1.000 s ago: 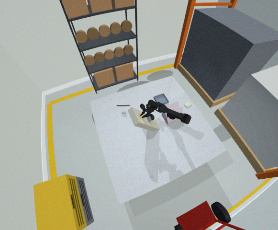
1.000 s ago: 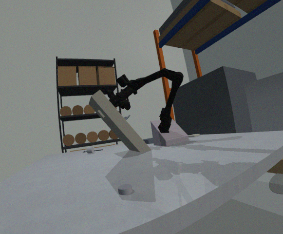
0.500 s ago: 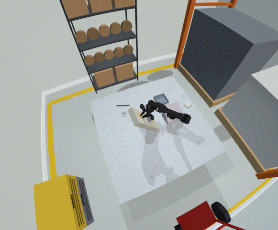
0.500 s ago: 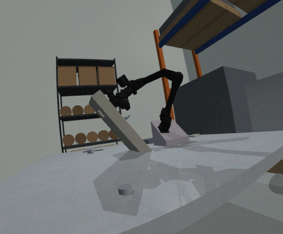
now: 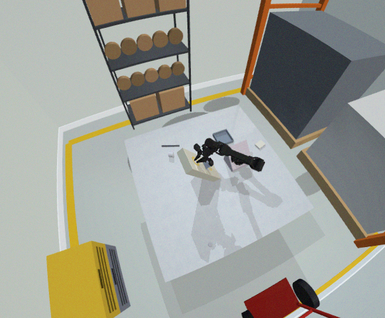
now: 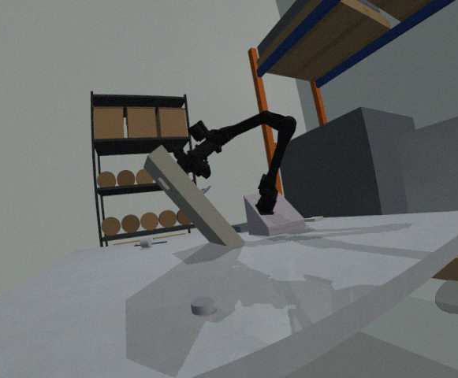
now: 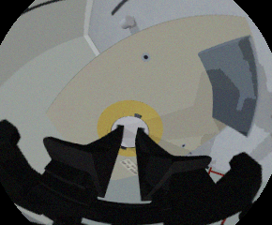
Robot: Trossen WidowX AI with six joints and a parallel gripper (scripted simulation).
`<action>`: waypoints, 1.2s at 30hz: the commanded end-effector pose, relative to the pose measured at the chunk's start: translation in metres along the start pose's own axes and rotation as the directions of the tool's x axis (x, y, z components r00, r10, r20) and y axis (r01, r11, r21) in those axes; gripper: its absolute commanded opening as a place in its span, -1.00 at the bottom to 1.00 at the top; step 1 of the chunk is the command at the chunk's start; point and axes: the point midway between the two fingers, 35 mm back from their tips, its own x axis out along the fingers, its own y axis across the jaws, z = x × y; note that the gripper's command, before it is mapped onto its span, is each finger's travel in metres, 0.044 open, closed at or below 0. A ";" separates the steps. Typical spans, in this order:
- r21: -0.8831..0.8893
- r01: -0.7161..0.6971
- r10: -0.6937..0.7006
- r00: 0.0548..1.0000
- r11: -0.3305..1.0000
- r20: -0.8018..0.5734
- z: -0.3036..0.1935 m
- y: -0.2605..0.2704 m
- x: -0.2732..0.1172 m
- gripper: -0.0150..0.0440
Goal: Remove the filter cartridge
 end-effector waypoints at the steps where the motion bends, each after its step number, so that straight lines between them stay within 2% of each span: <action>1: -0.065 -0.004 0.004 1.000 0.998 0.005 0.000 0.001 0.002 -0.49; 9: -0.332 -0.002 0.005 1.000 0.943 0.008 0.000 0.001 0.005 -0.49; 17: -0.578 0.001 0.005 1.000 0.816 0.009 0.000 0.001 0.006 -0.49; 27: -0.822 0.004 0.005 1.000 0.569 0.009 0.000 0.001 0.007 -0.49; 36: -0.958 0.007 0.005 1.000 0.288 0.009 0.000 0.001 0.007 -0.49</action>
